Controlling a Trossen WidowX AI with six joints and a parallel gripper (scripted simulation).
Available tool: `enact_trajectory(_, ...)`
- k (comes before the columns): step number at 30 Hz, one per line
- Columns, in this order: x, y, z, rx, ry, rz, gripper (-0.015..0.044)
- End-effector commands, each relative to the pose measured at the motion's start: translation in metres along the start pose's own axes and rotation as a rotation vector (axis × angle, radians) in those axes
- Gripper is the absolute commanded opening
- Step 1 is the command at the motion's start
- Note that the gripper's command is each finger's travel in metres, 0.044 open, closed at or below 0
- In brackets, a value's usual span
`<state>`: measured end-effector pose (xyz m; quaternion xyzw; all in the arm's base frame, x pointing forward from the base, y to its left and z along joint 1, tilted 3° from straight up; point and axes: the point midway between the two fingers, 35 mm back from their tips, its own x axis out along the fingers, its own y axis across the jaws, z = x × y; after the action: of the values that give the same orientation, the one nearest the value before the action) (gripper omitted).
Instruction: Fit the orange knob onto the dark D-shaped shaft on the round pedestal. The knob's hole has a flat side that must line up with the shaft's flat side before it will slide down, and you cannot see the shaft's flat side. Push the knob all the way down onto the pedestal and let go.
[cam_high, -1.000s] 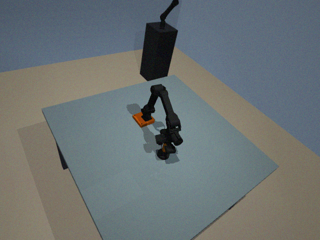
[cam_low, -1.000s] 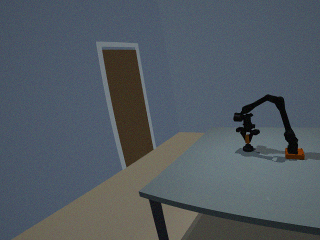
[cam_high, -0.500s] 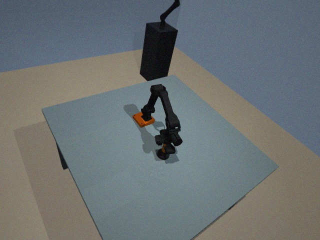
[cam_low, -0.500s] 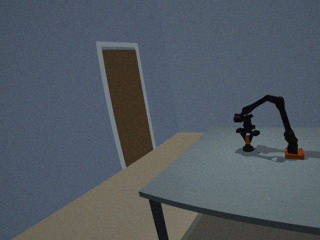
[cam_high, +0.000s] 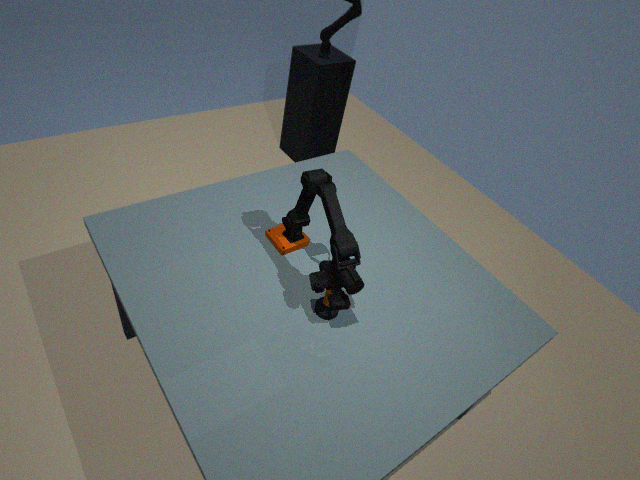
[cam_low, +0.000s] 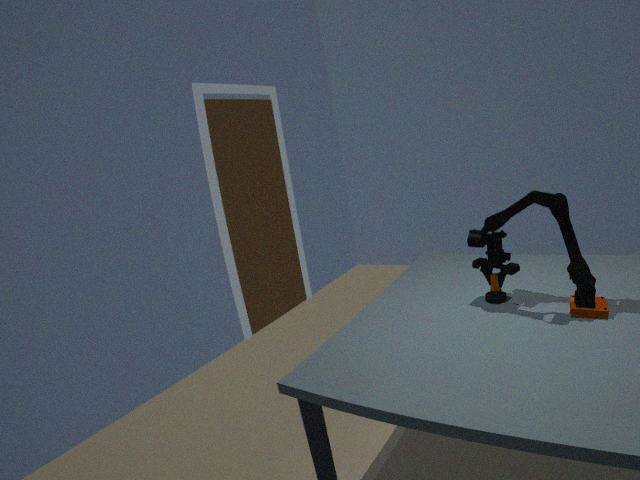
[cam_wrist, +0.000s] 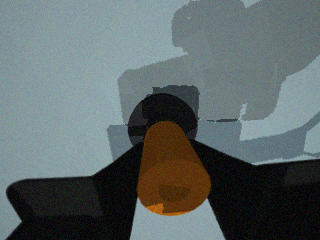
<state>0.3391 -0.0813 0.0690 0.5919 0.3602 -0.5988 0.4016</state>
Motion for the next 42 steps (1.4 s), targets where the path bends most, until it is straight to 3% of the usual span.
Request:
enact_trajectory(1,0.002,-0.001,0.000,-0.002,-0.002,-0.003,0.0000)
enact_trajectory(8,0.000,0.000,0.000,0.000,0.000,-0.001,0.0000)
enact_trajectory(25,0.000,0.000,0.000,0.000,0.000,-0.001,0.0440)
enact_trajectory(31,-0.002,0.000,0.000,0.000,0.000,-0.001,0.0440)
enact_trajectory(38,-0.085,0.002,0.000,0.000,0.000,-0.001,0.0440)
enact_trajectory(42,-0.093,0.004,-0.001,0.000,0.000,-0.001,0.0440)
